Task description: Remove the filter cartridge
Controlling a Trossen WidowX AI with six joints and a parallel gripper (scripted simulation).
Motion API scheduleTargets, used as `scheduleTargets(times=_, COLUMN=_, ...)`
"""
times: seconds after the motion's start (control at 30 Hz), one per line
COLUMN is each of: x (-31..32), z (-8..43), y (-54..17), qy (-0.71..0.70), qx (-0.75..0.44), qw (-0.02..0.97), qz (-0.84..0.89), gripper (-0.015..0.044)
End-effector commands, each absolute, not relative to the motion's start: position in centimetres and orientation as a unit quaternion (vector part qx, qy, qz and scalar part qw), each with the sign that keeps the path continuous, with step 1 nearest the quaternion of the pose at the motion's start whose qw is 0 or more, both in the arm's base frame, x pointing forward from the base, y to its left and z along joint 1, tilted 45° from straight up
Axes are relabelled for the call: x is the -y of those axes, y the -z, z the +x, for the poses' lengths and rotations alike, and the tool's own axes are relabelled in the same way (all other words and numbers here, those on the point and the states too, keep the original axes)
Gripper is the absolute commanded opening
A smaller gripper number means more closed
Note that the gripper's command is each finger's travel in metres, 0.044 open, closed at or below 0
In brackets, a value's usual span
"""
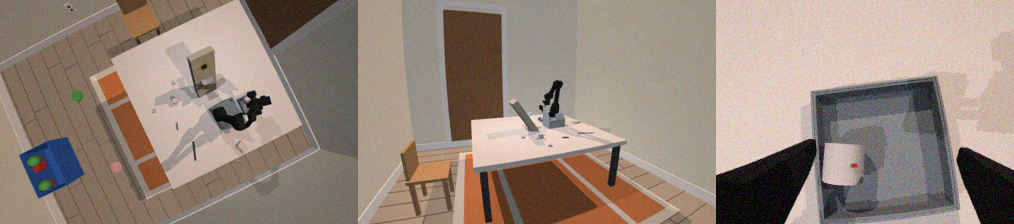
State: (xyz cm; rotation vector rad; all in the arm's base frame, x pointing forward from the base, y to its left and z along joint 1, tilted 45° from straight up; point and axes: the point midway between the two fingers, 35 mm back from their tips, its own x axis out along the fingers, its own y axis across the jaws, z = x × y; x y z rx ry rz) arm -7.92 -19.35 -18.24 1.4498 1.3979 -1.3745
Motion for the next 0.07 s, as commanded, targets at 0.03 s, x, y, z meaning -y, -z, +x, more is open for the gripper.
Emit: scheduleTargets(times=0.03, x=19.27, z=-7.92, y=18.24, qy=0.528, qx=-0.539, qw=0.344, qz=0.558, gripper=0.044)
